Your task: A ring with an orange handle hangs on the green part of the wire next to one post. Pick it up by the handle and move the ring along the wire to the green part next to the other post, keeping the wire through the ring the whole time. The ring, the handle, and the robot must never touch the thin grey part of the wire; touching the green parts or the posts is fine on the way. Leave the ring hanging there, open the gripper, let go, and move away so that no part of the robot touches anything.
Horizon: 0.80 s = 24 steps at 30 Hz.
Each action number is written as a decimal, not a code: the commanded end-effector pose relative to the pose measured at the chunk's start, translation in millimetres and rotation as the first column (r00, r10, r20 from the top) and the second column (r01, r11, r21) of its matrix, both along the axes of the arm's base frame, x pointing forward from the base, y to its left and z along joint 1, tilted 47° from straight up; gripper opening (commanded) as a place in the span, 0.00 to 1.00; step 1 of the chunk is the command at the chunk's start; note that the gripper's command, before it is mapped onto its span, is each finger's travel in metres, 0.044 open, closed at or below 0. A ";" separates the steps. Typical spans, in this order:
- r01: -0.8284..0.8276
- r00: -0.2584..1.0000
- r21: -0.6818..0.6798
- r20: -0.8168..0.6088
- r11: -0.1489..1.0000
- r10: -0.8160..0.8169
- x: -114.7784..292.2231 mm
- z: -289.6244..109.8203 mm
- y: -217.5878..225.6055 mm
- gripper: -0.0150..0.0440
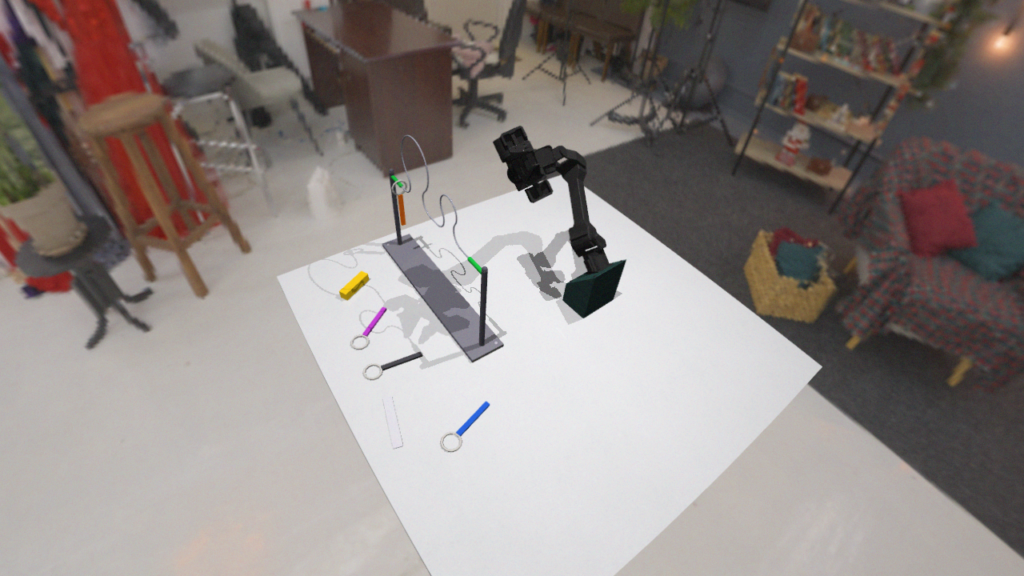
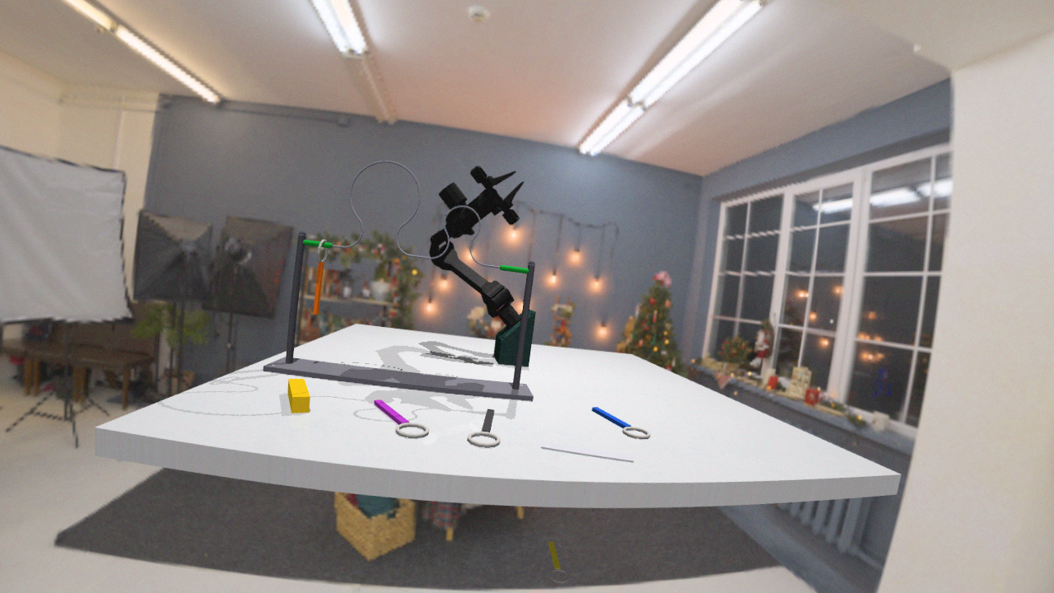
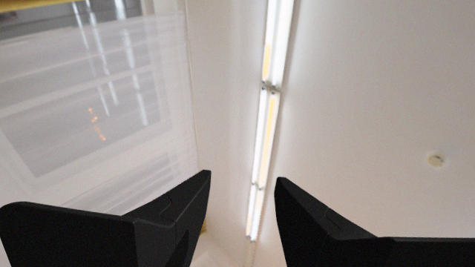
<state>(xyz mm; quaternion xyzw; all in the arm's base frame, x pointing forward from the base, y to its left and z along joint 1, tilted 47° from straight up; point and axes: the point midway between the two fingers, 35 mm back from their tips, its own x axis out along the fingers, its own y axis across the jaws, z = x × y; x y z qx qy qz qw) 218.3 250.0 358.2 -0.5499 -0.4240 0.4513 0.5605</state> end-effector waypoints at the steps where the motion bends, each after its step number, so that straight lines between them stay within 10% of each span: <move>1: 0.110 0.993 0.015 -0.050 0.994 -0.110 30.2 6.1 -26.3 0.53; 24: 0.679 0.714 0.092 -0.312 0.728 -0.626 134.5 29.6 -231.8 0.53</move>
